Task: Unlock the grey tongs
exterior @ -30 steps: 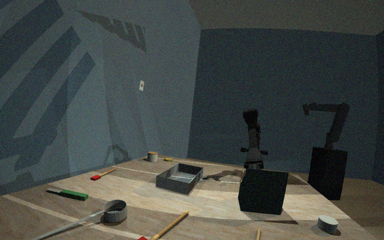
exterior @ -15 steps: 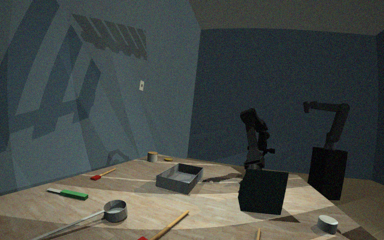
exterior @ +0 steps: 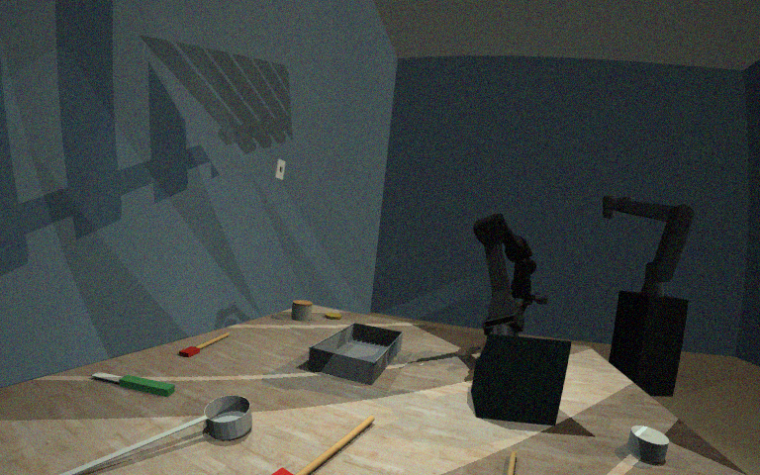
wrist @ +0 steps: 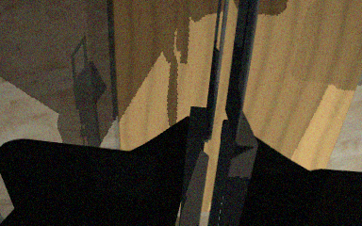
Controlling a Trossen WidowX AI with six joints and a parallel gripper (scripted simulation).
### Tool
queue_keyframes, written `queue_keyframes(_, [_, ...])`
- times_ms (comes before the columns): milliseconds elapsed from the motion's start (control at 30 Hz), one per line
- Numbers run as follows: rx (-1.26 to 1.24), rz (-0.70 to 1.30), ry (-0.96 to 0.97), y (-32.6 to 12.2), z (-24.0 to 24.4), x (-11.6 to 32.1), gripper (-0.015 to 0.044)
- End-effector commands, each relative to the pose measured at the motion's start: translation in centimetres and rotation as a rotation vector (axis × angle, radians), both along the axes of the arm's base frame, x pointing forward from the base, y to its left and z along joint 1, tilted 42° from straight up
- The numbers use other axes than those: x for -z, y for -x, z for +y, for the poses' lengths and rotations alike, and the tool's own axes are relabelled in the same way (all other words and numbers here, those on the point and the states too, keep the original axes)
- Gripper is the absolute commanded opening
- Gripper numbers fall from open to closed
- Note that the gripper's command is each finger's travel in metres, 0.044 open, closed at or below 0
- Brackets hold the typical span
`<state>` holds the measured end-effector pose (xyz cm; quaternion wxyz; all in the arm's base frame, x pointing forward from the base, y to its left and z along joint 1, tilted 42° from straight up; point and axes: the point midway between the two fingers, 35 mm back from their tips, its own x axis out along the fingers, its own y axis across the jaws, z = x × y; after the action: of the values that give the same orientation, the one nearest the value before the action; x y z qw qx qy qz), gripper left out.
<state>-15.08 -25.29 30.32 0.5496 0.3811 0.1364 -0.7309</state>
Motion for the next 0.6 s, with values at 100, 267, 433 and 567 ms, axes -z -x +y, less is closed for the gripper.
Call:
queue_keyframes(100, [0.038, 0.051, 0.097, 0.27, -0.15, -0.12, -0.015])
queue_keyframes(267, [0.063, 0.085, 0.163, 0.44, -0.24, -0.05, -0.015])
queue_keyframes(433, [0.086, 0.117, 0.23, 0.54, -0.25, 0.0, -0.015])
queue_keyframes(567, [0.103, 0.141, 0.285, 0.57, -0.21, 0.03, -0.015])
